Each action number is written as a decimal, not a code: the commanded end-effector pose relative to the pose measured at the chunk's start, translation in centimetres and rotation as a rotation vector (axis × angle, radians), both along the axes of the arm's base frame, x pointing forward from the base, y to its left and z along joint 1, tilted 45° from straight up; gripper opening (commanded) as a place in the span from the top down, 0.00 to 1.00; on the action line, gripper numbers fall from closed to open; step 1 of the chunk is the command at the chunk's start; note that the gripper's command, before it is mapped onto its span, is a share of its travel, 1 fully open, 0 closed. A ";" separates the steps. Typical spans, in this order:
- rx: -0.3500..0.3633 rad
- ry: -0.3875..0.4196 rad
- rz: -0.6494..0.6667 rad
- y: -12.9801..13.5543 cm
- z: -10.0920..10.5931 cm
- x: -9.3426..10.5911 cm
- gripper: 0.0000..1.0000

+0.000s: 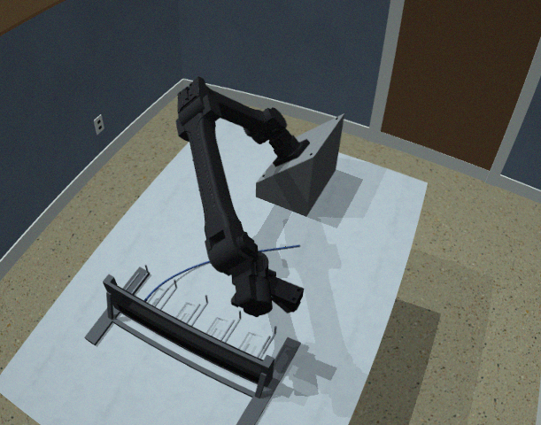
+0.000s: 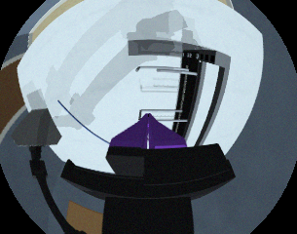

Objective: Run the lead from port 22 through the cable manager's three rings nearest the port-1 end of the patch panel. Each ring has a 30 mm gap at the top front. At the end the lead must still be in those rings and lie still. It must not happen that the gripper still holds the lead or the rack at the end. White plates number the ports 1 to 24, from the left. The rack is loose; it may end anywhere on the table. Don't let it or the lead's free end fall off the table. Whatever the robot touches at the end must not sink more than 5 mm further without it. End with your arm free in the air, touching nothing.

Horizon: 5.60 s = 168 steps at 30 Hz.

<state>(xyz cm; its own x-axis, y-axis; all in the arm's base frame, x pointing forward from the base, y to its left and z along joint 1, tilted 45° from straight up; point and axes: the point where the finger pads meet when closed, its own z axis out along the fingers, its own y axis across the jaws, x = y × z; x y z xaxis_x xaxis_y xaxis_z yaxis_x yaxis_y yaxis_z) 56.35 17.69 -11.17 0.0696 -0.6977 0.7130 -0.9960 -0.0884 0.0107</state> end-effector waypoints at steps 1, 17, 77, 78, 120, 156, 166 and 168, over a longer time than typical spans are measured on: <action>0.007 -0.006 0.001 -0.6 -0.4 0.5 1.00; 0.006 -0.004 0.001 -2.4 -2.2 0.6 1.00; 0.011 -0.018 0.002 -6.0 -5.6 1.6 1.00; 0.014 -0.025 0.002 -5.8 -5.4 2.1 1.00; 0.017 -0.033 0.012 -4.6 -4.5 6.3 1.00; 0.017 -0.032 0.012 -4.6 -4.5 6.2 0.68; 0.017 -0.032 0.012 -4.6 -4.5 6.2 0.68; 0.017 -0.032 0.012 -4.6 -4.5 6.2 0.68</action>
<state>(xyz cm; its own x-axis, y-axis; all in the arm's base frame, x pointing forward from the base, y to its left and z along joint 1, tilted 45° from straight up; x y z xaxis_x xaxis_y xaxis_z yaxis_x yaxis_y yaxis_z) 60.46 12.01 -17.45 0.0734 -0.6973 0.7130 -0.9958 -0.0903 0.0142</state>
